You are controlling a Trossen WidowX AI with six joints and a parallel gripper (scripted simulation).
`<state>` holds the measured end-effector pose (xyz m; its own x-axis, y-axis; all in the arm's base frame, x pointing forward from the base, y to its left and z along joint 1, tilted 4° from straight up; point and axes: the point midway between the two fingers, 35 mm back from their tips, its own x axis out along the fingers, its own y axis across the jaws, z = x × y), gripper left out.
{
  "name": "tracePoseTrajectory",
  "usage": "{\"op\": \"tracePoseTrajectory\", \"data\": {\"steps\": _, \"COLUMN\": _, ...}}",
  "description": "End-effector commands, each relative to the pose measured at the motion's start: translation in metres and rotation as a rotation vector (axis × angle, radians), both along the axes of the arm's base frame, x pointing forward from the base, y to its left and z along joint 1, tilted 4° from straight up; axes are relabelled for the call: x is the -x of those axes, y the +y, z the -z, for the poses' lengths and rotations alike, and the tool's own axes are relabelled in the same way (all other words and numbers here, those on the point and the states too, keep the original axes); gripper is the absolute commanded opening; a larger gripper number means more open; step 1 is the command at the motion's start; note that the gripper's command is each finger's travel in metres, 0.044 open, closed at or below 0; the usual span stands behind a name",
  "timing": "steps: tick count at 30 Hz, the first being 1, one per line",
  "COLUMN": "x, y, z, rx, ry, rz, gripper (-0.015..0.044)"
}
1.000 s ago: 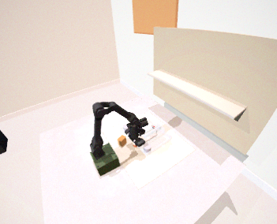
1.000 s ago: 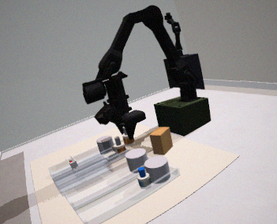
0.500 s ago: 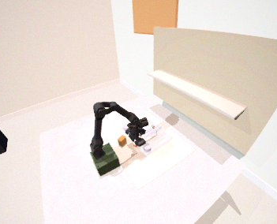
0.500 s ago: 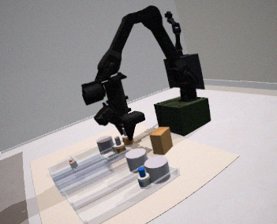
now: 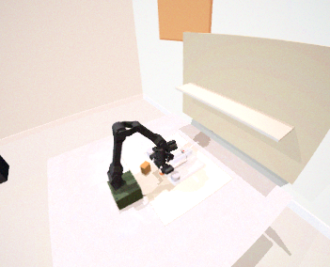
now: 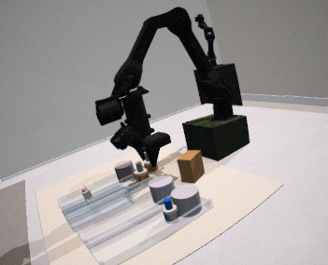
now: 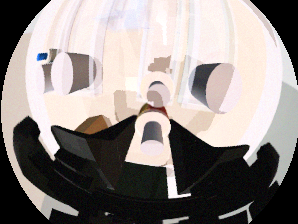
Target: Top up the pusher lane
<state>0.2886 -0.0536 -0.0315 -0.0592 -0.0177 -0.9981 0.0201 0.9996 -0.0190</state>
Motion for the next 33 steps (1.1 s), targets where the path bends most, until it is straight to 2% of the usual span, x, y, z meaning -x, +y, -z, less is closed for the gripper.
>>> {"op": "tracePoseTrajectory", "data": {"steps": 1, "x": -0.007, "y": 0.000, "z": -0.002, "rx": -0.003, "ry": -0.015, "rz": 0.004, "gripper": 0.0000}}
{"op": "tracePoseTrajectory", "data": {"steps": 33, "x": -0.018, "y": 0.000, "z": -0.002, "rx": -0.003, "ry": -0.016, "rz": 0.004, "gripper": 0.0000}}
